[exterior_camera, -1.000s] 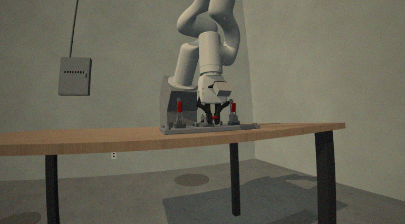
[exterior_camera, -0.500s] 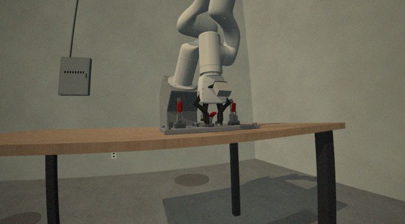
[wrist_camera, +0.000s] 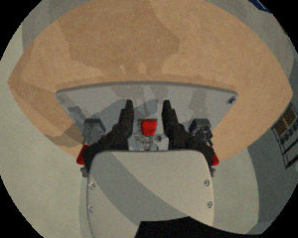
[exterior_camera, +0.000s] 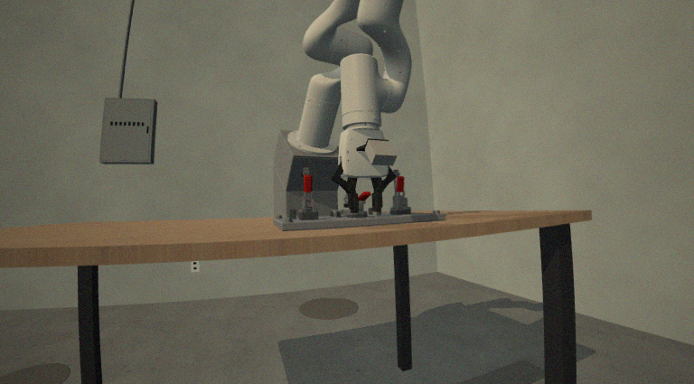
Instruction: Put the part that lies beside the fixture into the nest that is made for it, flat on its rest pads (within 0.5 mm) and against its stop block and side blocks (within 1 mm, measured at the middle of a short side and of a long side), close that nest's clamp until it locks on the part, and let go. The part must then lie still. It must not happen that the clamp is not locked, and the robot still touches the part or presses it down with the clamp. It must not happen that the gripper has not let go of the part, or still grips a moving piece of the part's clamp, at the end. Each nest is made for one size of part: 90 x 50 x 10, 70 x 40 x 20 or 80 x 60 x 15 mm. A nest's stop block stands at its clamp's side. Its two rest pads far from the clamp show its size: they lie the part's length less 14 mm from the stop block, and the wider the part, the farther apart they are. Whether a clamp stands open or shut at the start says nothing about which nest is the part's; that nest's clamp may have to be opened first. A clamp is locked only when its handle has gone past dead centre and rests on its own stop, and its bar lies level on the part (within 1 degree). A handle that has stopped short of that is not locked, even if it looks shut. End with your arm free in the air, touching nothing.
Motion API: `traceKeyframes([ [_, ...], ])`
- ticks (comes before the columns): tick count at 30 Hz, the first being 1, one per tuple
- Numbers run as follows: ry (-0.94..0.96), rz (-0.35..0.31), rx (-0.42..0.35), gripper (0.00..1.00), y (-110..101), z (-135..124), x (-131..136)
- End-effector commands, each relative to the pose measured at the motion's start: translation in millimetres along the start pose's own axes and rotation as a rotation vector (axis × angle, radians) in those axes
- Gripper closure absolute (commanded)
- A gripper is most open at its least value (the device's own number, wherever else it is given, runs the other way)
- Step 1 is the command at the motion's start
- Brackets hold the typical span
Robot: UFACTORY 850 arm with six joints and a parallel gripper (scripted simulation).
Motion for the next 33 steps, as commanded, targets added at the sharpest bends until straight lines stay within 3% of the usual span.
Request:
traceKeyframes([
  [1, 0.0, 0.0, 0.001, 0.53, 0, 0, 0],
  [10, 0.0, 0.0, 0.001, 0.53, -5, 0, 0],
  [26, 0.0, 0.0, 0.001, 0.53, -54, 0, 0],
  [33, 0.0, 0.0, 0.001, 0.53, -60, 0, 0],
])
Point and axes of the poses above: the point where the finger pads meet when closed, its own y axis out along the fingers, its own x axis across the jaws, z = x × y, the point moved 9 cm from there along -y, back along the fingers, and after that the axes turned 3 degrees about -y, right-handed, at the moved point
